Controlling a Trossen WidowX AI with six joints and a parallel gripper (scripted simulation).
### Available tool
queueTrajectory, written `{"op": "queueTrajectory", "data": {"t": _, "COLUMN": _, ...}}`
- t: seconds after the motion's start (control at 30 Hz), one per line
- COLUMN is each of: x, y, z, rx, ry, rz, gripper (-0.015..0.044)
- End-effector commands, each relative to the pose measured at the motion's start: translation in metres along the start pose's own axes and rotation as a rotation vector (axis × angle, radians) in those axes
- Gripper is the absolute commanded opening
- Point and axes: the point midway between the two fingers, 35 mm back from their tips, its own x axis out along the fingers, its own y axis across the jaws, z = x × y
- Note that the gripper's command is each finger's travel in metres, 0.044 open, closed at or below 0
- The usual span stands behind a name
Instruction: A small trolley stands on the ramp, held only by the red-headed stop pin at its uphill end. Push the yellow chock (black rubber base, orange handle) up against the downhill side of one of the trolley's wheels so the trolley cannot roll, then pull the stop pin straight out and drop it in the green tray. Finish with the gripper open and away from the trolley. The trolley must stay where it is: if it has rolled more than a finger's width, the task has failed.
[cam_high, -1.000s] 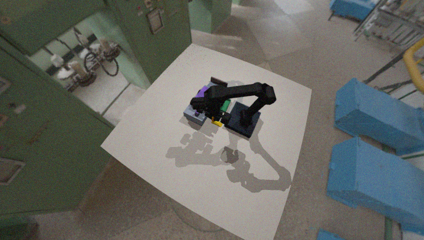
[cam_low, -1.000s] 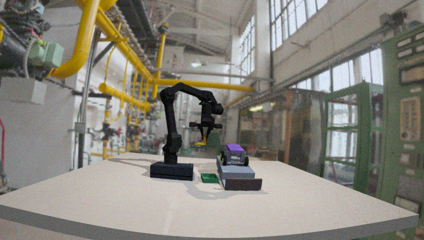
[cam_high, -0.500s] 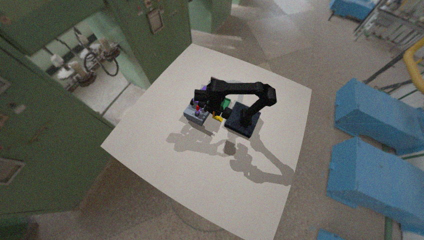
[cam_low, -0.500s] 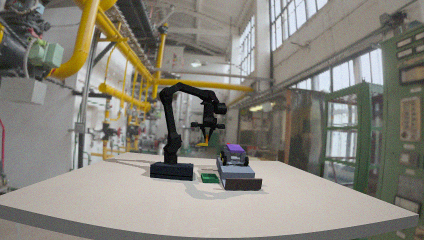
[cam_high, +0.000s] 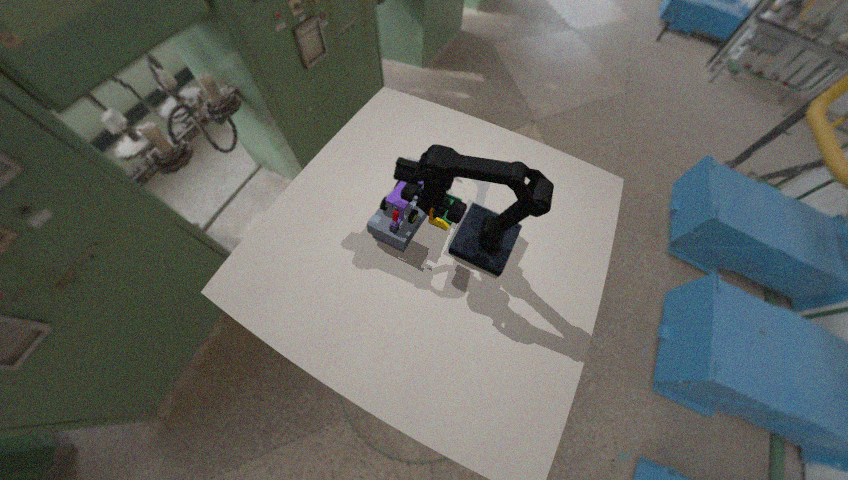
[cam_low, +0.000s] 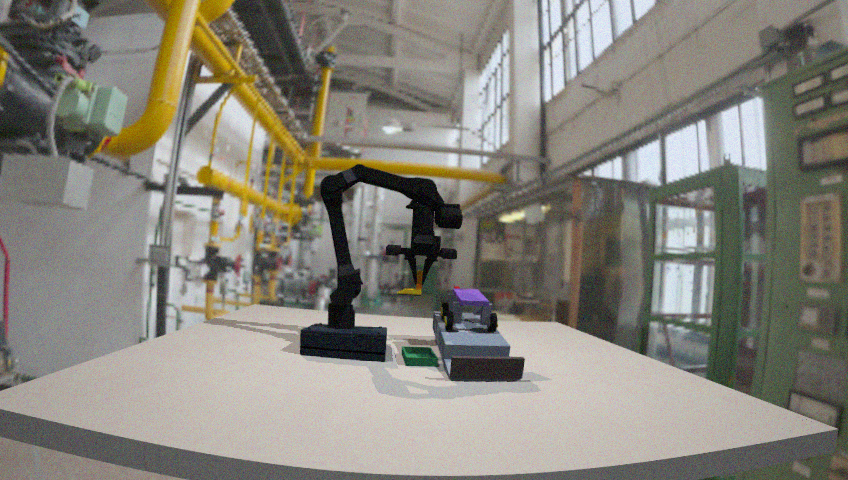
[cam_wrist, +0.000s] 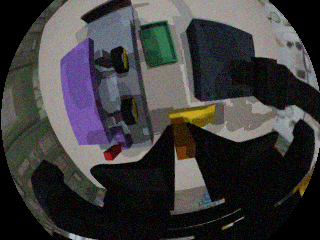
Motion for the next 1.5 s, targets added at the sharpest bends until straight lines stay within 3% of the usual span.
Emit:
{"op": "queueTrajectory", "data": {"t": 0.0, "x": 0.001, "y": 0.002, "z": 0.01, "rx": -0.003, "ry": 0.0, "rz": -0.001, "gripper": 0.0}}
{"op": "queueTrajectory", "data": {"t": 1.47, "x": 0.015, "y": 0.038, "z": 0.182, "rx": -0.003, "ry": -0.014, "rz": 0.001, "gripper": 0.0}}
